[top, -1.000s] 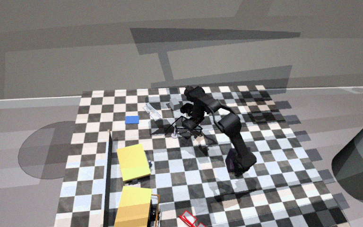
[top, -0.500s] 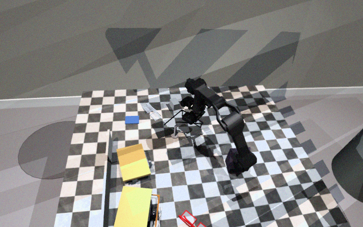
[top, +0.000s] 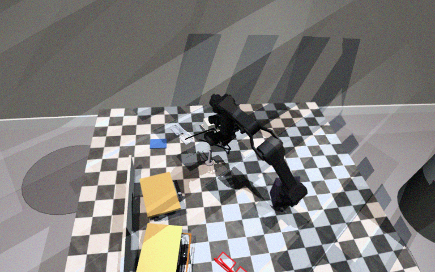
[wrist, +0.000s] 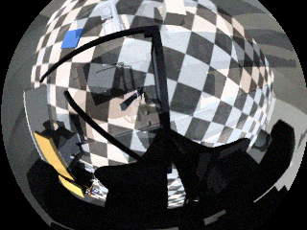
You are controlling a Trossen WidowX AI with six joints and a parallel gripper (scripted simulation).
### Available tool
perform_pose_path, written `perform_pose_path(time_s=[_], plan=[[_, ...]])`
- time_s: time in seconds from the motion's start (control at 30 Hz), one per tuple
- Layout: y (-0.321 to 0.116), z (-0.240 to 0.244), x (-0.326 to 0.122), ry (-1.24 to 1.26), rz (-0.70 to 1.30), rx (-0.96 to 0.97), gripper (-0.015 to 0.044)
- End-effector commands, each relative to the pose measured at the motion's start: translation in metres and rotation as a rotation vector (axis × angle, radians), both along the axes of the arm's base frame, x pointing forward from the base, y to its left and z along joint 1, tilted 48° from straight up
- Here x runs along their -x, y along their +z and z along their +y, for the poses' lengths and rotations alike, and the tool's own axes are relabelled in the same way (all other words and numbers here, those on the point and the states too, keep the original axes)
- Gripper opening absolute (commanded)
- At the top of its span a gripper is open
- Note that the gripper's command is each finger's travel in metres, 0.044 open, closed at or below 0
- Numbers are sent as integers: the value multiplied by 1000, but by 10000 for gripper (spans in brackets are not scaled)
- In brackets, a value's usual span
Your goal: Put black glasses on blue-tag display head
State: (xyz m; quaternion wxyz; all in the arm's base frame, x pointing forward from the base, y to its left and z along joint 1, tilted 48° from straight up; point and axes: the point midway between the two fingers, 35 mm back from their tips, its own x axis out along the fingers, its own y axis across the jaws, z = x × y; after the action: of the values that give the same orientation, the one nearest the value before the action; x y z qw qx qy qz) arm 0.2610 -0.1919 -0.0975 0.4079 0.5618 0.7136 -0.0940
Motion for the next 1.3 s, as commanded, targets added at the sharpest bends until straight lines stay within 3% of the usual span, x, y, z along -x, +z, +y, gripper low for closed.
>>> perform_pose_path(time_s=[0.0, 0.3, 0.73, 1.27], plan=[[1, 3, -16, -82, 84, 0, 0], [-2, 8, -22, -110, 113, 1, 0], [-39, 48, -20, -110, 111, -1, 0], [-45, 43, -15, -110, 112, -1, 0]])
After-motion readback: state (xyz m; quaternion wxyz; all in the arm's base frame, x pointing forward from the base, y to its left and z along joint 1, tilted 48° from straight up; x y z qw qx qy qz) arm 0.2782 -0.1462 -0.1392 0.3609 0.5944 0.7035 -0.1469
